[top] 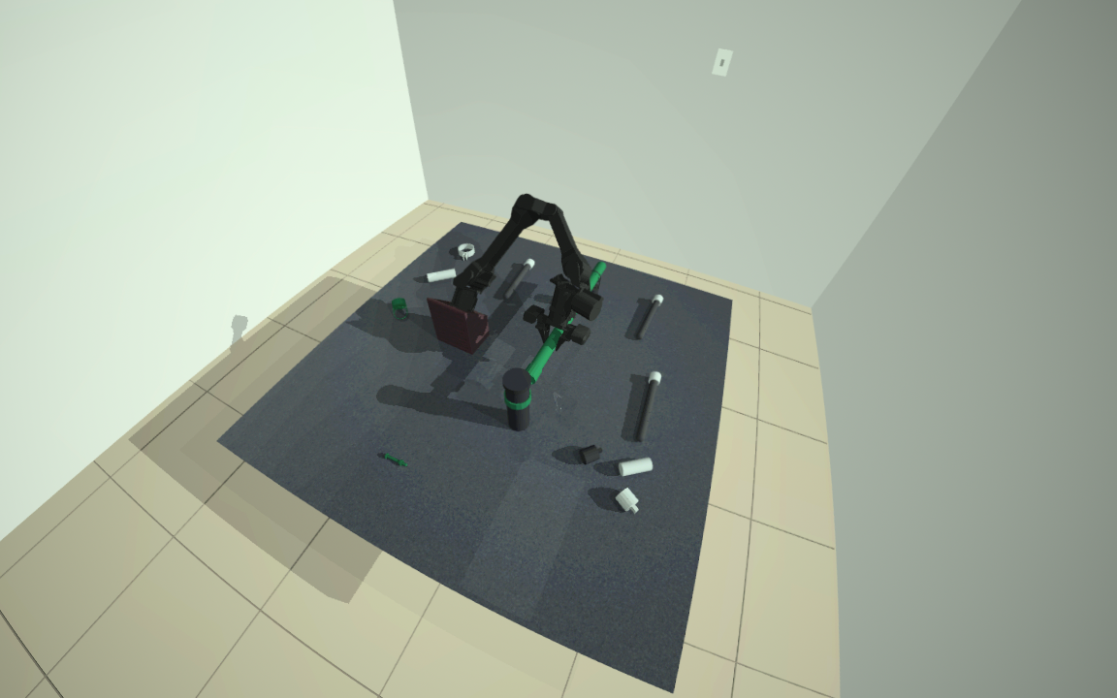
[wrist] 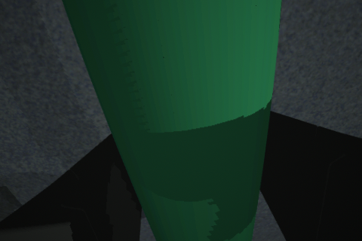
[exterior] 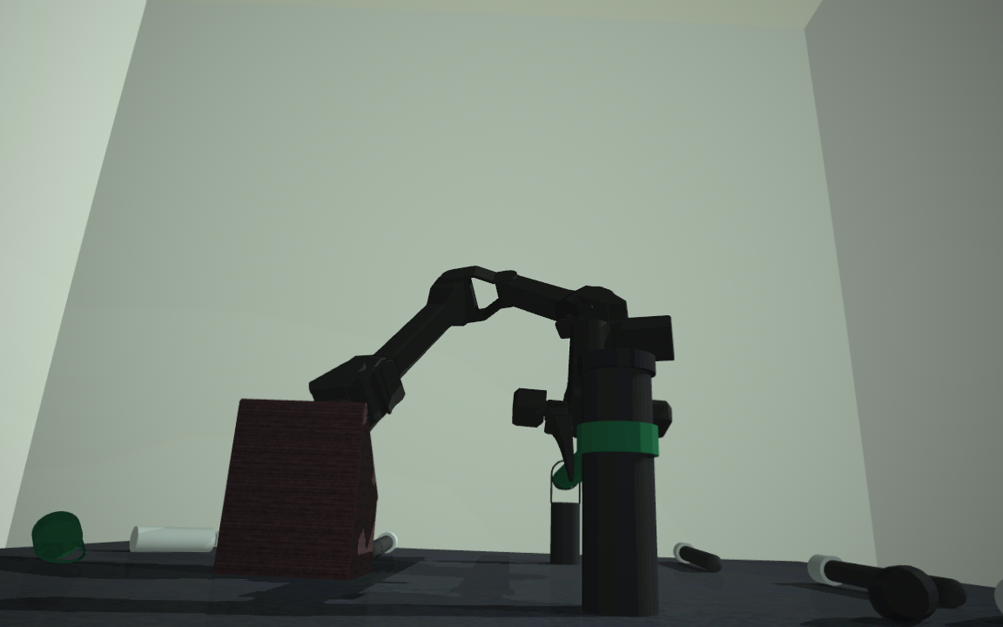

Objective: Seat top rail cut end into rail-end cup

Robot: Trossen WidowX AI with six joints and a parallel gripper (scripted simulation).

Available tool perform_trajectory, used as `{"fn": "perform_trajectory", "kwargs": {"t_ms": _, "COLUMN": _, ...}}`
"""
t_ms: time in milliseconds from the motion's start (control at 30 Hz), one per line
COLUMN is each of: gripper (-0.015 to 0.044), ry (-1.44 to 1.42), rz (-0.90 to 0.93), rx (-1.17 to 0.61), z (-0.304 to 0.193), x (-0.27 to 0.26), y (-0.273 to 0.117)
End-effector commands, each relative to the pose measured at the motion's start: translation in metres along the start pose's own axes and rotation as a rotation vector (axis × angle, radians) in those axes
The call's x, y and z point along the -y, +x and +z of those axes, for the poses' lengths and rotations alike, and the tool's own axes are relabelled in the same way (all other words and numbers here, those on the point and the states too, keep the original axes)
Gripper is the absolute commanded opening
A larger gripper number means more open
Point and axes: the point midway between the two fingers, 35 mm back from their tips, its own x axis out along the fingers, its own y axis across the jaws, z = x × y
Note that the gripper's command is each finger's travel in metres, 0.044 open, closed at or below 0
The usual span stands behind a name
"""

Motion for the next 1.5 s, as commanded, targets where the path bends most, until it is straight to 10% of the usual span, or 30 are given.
{"fn": "perform_trajectory", "kwargs": {"t_ms": 0, "gripper": 0.0, "ry": 0.004, "rz": -0.016, "rx": -0.013, "z": -0.009, "x": 0.002, "y": -0.005}}
{"fn": "perform_trajectory", "kwargs": {"t_ms": 1000, "gripper": 0.0, "ry": -0.003, "rz": 0.003, "rx": 0.002, "z": -0.012, "x": 0.001, "y": 0.002}}
{"fn": "perform_trajectory", "kwargs": {"t_ms": 1467, "gripper": 0.0368, "ry": -0.003, "rz": 0.004, "rx": 0.002, "z": -0.004, "x": 0.001, "y": -0.012}}
